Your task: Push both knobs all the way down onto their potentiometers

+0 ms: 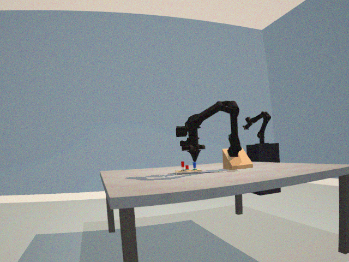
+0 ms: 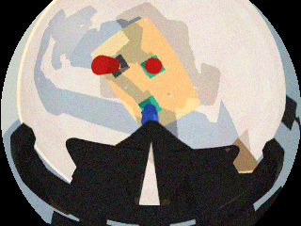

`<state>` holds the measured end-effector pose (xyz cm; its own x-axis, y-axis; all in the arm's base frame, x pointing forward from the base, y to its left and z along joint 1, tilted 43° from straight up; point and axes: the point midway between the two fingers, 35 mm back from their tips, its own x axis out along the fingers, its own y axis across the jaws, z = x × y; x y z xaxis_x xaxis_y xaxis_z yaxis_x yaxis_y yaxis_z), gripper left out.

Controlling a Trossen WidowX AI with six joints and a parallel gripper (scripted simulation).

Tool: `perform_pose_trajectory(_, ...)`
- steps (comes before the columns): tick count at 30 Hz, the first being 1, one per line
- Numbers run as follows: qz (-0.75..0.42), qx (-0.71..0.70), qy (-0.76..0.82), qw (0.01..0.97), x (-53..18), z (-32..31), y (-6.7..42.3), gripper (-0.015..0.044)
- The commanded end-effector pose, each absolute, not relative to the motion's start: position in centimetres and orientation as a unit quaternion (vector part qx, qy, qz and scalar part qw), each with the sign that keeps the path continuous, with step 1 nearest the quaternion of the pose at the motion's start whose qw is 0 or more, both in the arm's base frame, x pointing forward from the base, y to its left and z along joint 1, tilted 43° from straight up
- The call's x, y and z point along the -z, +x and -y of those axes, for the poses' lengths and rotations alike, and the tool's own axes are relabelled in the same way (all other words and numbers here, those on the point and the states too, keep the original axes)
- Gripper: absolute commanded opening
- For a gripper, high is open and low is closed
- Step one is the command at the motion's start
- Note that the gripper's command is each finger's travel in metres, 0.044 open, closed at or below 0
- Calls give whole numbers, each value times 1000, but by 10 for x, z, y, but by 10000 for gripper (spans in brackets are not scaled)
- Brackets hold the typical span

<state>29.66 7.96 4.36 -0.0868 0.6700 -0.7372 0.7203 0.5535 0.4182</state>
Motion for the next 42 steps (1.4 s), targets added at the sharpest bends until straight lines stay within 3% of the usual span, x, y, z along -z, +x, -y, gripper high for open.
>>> perform_pose_trajectory(1,-734,24,473,487,-49,-75,299,0)
perform_pose_trajectory(4,-734,24,472,487,-52,-72,300,0)
perform_pose_trajectory(12,-736,25,473,483,-48,-76,297,210)
perform_pose_trajectory(20,-719,-9,452,528,-56,-70,320,0)
perform_pose_trajectory(42,-671,-279,225,649,-66,-57,350,0)
